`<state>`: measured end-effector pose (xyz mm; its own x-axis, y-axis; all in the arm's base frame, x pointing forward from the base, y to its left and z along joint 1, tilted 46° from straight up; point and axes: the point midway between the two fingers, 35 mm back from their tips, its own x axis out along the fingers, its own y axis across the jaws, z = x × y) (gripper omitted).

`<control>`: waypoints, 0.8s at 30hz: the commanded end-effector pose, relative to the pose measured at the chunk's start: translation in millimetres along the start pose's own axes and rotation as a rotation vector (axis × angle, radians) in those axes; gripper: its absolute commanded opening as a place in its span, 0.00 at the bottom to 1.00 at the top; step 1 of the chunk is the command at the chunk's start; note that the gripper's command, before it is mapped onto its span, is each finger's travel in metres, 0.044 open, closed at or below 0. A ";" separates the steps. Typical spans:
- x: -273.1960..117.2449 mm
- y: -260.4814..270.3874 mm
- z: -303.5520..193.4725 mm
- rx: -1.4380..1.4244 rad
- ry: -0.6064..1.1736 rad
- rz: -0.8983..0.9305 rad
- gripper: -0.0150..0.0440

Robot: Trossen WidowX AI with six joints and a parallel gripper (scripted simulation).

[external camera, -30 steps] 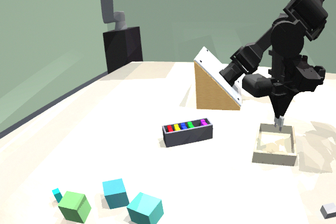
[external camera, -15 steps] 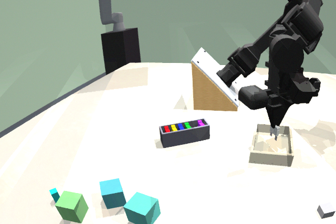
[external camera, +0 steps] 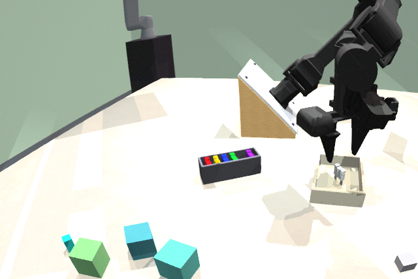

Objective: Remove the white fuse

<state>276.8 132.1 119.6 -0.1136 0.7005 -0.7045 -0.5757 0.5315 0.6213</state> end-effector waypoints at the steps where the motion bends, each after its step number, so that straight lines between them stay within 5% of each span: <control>1: -17.6 -1.1 0.8 0.000 -0.004 -0.002 0.81; 24: -33.9 0.0 -0.7 0.009 -0.006 0.005 0.81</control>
<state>280.1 108.0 143.4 -0.1122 0.7059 -0.6994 -0.5686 0.5316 0.6278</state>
